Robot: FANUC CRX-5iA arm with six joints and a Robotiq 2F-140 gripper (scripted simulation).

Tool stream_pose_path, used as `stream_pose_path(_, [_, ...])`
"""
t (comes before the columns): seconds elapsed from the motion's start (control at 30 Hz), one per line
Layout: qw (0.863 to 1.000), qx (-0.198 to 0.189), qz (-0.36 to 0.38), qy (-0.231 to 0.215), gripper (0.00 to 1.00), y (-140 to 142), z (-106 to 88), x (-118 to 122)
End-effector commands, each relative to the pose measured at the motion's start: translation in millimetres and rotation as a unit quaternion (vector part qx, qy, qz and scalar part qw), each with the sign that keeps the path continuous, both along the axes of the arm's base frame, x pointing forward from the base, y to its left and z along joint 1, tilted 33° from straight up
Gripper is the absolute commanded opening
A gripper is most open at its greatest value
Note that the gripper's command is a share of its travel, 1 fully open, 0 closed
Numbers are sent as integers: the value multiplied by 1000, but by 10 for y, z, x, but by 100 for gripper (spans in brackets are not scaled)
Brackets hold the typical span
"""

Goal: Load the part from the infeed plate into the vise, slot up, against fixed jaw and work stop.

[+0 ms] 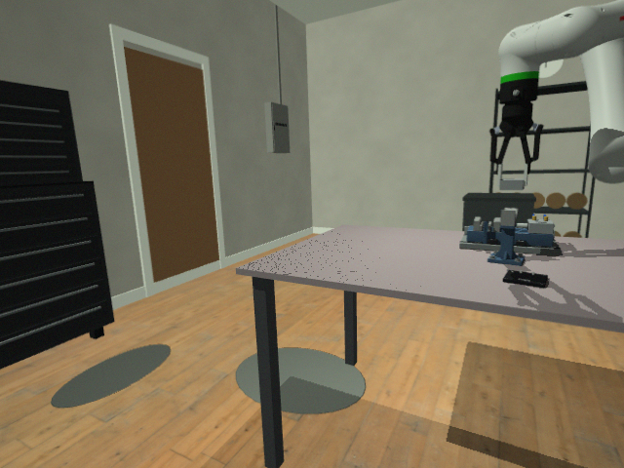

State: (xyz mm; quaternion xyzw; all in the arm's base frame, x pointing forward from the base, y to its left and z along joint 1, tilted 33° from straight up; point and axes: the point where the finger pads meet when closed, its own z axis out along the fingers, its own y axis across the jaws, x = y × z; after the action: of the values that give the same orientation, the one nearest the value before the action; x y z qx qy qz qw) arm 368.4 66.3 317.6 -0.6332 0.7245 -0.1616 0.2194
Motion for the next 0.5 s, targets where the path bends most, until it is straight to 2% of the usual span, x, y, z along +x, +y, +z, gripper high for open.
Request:
stream_pose_path(0.0, [1000, -5, -3, 1, 0, 5, 1, 0])
stream_pose_path(0.47, [998, -56, -34, 9, 0, 35, 4, 4])
